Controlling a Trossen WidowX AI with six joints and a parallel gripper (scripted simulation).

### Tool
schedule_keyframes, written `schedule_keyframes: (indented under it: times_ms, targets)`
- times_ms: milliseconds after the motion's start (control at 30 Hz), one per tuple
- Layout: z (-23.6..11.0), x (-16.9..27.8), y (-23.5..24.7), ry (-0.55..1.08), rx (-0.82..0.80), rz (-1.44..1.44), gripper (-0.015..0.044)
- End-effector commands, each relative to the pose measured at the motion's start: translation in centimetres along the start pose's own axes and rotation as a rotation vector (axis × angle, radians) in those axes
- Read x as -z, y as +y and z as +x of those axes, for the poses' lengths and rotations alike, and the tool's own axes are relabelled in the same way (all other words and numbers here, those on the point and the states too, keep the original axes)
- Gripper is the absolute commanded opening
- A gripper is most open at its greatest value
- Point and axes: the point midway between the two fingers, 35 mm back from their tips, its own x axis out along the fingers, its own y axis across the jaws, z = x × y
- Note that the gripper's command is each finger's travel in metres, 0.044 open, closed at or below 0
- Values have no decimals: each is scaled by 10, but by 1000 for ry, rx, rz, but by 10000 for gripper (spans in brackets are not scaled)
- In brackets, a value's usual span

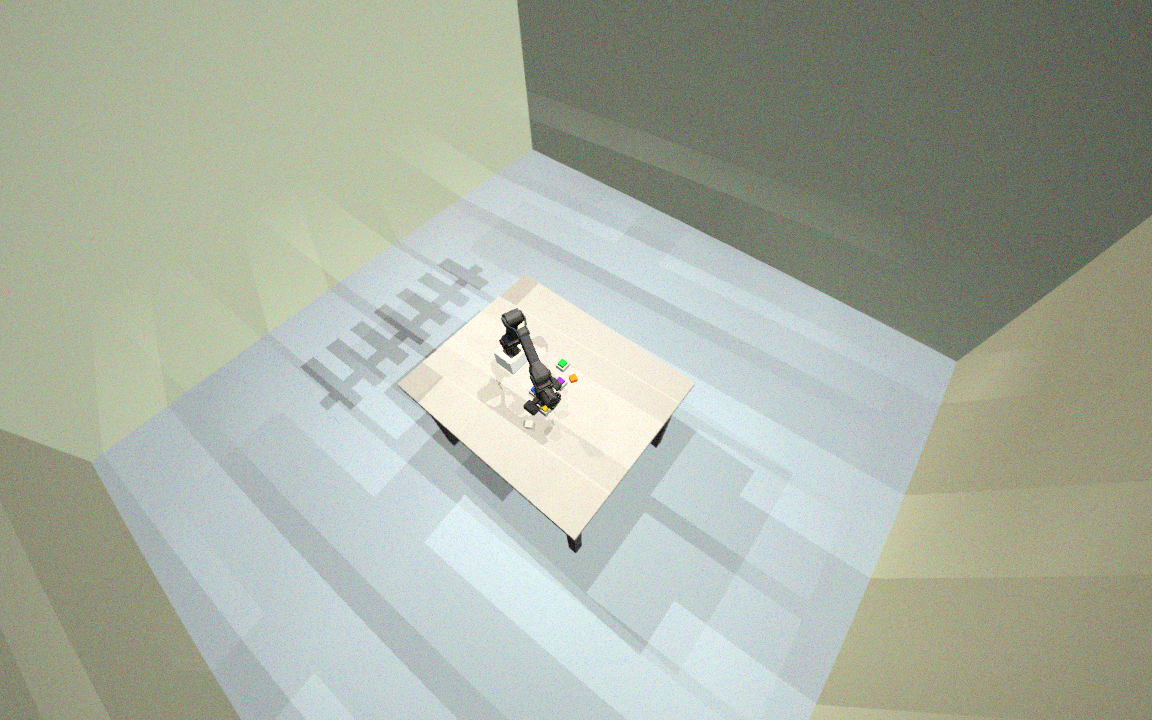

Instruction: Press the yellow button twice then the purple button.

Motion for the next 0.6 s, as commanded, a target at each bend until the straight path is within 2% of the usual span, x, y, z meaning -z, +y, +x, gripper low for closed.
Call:
schedule_keyframes:
  times_ms: [0,567]
  targets:
    - [-6,0,1,-4,-3,0,20]
    - [20,0,1,-4,-3,0,20]
